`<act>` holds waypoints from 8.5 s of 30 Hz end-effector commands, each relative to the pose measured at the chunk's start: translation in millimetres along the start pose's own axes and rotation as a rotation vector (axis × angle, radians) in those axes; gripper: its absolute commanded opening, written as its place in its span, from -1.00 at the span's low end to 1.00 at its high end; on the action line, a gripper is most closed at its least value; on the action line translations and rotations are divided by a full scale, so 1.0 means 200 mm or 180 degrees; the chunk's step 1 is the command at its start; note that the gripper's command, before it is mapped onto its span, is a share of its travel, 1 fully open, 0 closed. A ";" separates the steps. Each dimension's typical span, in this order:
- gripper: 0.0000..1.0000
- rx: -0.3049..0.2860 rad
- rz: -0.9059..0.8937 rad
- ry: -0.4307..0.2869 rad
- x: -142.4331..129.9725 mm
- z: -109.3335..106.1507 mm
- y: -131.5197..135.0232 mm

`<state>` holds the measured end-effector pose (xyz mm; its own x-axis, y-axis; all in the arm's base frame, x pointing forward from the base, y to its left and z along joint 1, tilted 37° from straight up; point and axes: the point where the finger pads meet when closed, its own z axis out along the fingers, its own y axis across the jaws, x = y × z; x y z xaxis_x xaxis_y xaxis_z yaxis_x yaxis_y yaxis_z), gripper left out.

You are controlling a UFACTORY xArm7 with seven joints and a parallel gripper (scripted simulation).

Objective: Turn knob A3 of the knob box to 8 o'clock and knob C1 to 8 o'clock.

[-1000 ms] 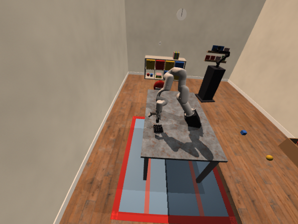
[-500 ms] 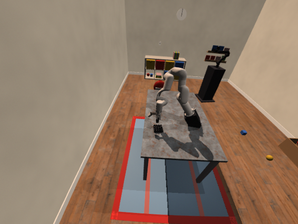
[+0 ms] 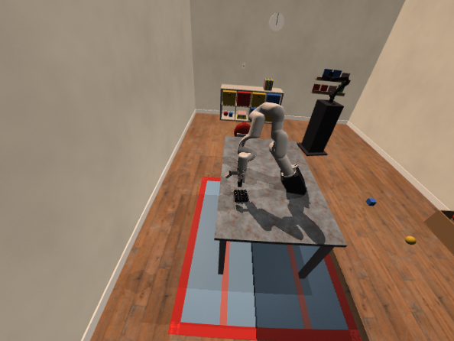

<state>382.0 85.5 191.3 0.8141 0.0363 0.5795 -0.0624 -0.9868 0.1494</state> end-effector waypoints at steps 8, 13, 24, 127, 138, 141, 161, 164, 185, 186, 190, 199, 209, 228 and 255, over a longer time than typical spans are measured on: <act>-0.61 0.0003 0.0000 0.0009 0.01 0.00 0.00; -0.61 0.0001 0.0001 0.0008 0.01 0.01 0.00; -0.61 0.0000 0.0002 0.0008 0.01 0.06 0.00; -0.61 0.0000 0.0001 0.0006 0.00 0.27 -0.01; -0.61 0.0000 0.0001 0.0006 0.00 0.28 -0.01; -0.61 0.0000 0.0001 0.0006 0.00 0.28 -0.01; -0.61 0.0000 0.0001 0.0006 0.00 0.28 -0.01; -0.61 0.0000 0.0001 0.0006 0.00 0.28 -0.01; -0.84 0.0000 0.0001 0.0006 0.00 0.28 -0.01; -0.84 0.0000 0.0001 0.0006 0.00 0.28 -0.01; -0.84 0.0000 0.0001 0.0006 0.00 0.28 -0.01; -0.84 0.0000 0.0001 0.0006 0.00 0.28 -0.01; -0.84 0.0000 -0.0004 0.0006 0.00 0.28 -0.01; -0.84 0.0000 -0.0298 0.0006 0.00 0.28 -0.01; -0.84 -0.0002 -0.1872 0.0006 0.00 0.28 -0.01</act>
<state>414.5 78.0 145.0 0.7438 0.4944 0.4497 0.3201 -0.8542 0.4097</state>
